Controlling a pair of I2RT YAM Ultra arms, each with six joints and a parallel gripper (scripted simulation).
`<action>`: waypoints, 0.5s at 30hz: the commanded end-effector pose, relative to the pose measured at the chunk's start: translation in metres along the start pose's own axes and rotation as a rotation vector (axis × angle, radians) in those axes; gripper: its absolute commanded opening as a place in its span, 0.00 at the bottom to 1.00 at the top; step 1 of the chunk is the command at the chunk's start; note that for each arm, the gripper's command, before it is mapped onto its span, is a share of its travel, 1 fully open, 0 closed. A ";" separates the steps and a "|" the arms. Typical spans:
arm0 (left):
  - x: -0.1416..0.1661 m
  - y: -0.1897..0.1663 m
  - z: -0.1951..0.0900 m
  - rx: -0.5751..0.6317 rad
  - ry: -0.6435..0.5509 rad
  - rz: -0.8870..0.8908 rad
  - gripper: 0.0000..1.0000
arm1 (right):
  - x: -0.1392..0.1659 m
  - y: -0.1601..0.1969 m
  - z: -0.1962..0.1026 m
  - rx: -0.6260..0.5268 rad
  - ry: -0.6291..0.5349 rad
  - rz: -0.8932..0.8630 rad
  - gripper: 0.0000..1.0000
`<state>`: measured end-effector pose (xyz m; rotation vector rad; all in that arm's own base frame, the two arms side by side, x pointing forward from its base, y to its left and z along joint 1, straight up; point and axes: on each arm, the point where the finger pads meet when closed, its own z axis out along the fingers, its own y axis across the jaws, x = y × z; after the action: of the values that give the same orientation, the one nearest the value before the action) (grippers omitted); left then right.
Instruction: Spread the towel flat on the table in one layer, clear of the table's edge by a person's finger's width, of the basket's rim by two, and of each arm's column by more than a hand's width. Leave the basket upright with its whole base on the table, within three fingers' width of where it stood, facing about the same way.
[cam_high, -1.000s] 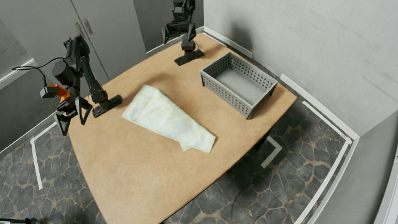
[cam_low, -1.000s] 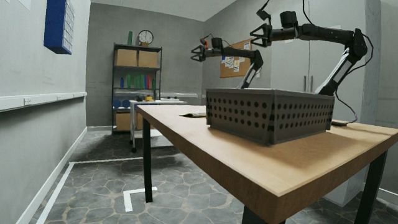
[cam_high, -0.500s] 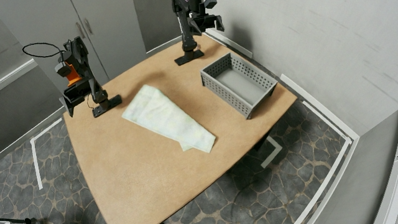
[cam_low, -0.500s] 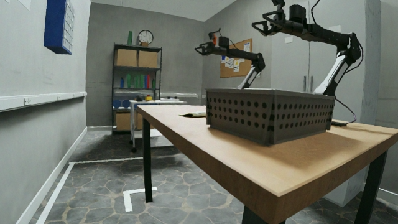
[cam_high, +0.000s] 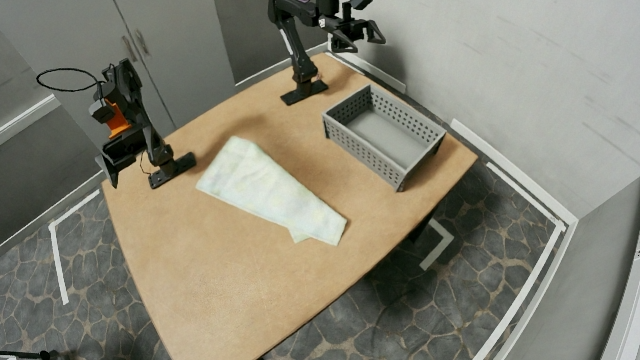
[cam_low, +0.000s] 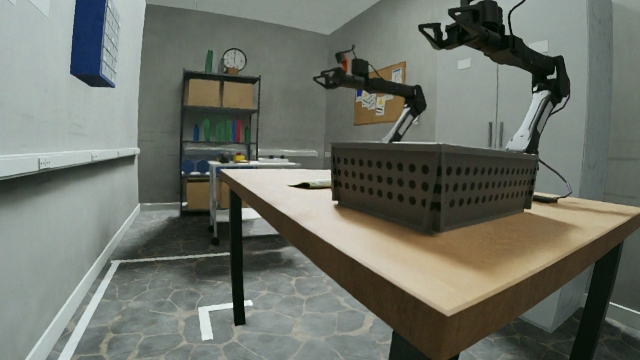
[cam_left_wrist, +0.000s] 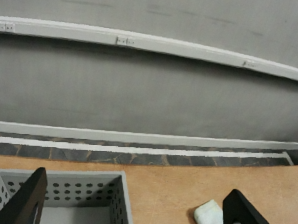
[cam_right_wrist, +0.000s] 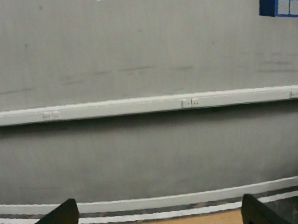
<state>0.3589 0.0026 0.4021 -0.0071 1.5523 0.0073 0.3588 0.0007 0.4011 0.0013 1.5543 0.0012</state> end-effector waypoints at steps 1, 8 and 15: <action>-0.005 -0.002 -0.001 0.009 -0.013 0.000 1.00 | -0.014 0.001 0.000 -0.001 -0.026 -0.005 1.00; 0.040 -0.041 -0.033 0.202 0.039 0.158 0.34 | 0.042 0.019 -0.033 -0.097 0.196 -0.061 0.34; 0.066 -0.066 -0.053 0.326 0.065 0.266 0.34 | 0.077 0.028 -0.053 -0.153 0.348 -0.098 0.34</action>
<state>0.3197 -0.0513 0.3437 0.3534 1.5935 -0.0333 0.3237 0.0190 0.3464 -0.1424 1.7944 0.0278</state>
